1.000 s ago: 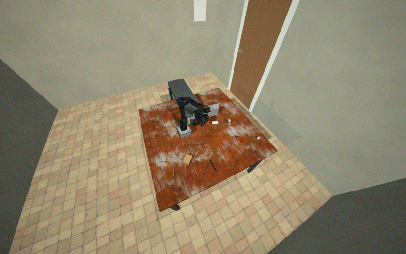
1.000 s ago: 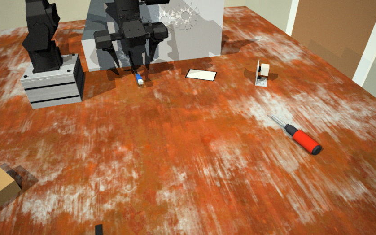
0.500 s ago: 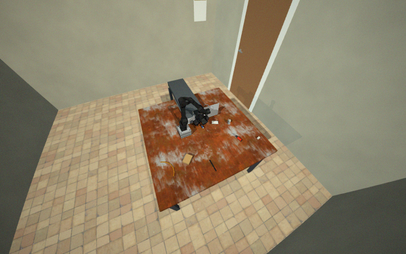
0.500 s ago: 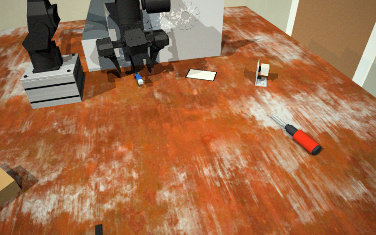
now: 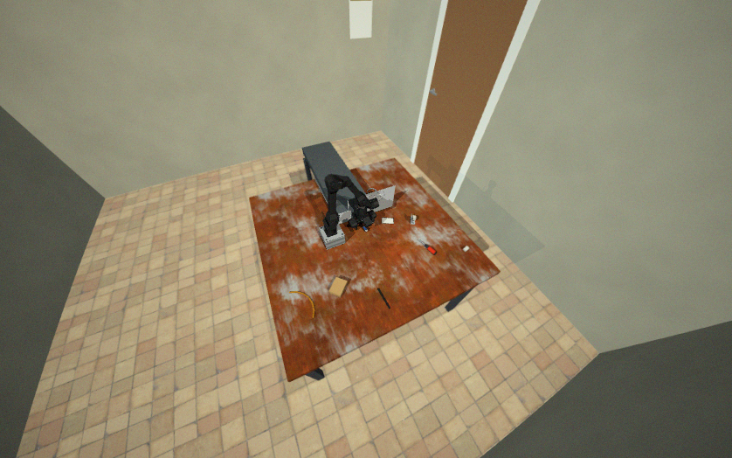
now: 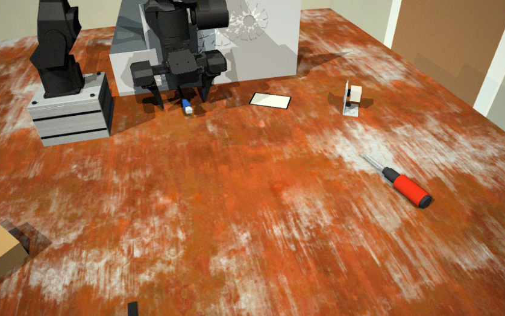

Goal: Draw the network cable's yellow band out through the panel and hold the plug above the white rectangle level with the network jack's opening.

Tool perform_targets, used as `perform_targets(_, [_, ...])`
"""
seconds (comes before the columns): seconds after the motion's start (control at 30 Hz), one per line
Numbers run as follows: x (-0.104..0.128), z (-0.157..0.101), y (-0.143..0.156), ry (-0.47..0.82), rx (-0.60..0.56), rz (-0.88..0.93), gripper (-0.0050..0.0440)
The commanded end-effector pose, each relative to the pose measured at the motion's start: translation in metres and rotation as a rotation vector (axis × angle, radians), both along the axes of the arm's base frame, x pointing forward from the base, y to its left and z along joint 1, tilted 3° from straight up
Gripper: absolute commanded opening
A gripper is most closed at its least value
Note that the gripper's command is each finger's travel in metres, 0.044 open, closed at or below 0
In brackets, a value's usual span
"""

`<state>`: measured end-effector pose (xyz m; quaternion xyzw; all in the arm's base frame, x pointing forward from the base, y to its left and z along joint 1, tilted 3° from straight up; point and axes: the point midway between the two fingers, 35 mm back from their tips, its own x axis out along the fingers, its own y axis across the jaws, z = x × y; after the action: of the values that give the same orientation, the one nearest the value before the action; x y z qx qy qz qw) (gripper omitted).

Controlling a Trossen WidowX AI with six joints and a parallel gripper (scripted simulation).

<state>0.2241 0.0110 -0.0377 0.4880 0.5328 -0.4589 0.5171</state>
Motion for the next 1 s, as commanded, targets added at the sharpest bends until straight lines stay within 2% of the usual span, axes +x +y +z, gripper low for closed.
perform_targets(0.0, [-0.0007,-0.0064,0.0001,0.001,-0.005,-0.003,0.044])
perform_targets(0.07, [-0.0008,-0.0075,0.0001,0.001,-0.005,-0.003,0.044])
perform_targets(0.37, [0.0038,-0.0039,0.0002,-0.016,-0.002,-0.001,0.0224])
perform_targets(0.43, [0.0038,-0.0039,0.0002,-0.016,-0.002,-0.001,0.0224])
perform_targets(0.63, [0.0038,-0.0039,0.0002,-0.016,-0.002,-0.001,0.008])
perform_targets(0.97, [0.0038,-0.0039,0.0002,-0.016,-0.002,-0.001,0.0033])
